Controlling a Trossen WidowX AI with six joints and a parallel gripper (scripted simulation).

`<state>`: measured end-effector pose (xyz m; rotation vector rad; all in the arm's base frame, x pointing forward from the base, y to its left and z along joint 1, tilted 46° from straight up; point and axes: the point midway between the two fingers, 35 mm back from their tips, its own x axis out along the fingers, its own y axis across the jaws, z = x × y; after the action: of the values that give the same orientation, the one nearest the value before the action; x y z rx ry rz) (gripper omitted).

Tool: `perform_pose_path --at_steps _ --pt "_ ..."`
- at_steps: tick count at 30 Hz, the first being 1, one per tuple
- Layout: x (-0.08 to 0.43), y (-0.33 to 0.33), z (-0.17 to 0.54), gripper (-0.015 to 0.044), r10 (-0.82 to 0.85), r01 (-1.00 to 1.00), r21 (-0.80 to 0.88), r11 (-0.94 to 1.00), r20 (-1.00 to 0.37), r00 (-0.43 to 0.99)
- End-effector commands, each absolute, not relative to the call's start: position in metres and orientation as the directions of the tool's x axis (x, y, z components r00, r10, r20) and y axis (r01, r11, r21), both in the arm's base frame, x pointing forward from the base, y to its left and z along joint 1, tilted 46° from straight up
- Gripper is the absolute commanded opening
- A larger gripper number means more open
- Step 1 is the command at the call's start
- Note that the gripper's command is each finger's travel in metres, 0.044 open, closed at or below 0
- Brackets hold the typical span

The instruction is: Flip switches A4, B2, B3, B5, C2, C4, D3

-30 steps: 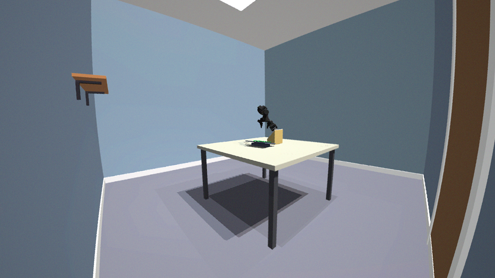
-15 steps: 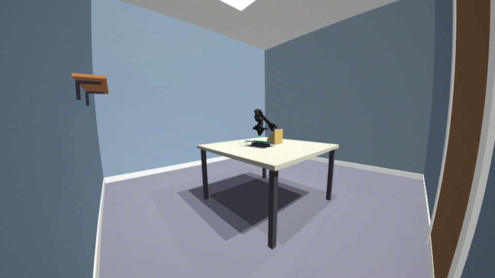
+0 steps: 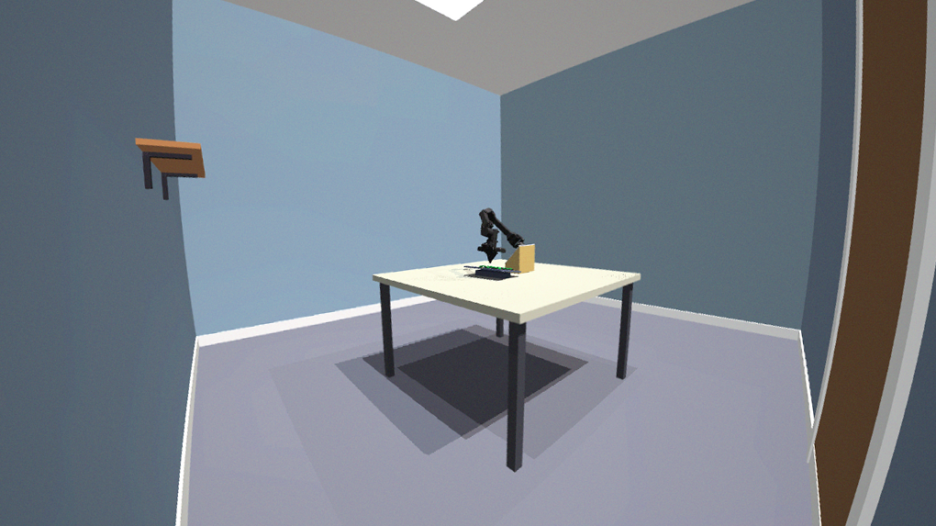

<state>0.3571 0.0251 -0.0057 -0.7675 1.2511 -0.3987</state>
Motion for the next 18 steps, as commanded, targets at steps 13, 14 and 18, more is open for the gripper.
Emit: perform_pose_path --at_steps 13,14,18 --pt "0.3592 0.0131 -0.0178 0.0000 -0.661 -0.138 -0.713 0.688 -0.694 0.287" --pt "0.3592 0.0131 -0.0178 0.0000 -0.661 -0.138 -0.713 0.688 -0.694 0.287" --pt "0.3592 0.0131 -0.0178 0.0000 -0.661 -0.138 -0.713 0.688 -0.694 0.287"
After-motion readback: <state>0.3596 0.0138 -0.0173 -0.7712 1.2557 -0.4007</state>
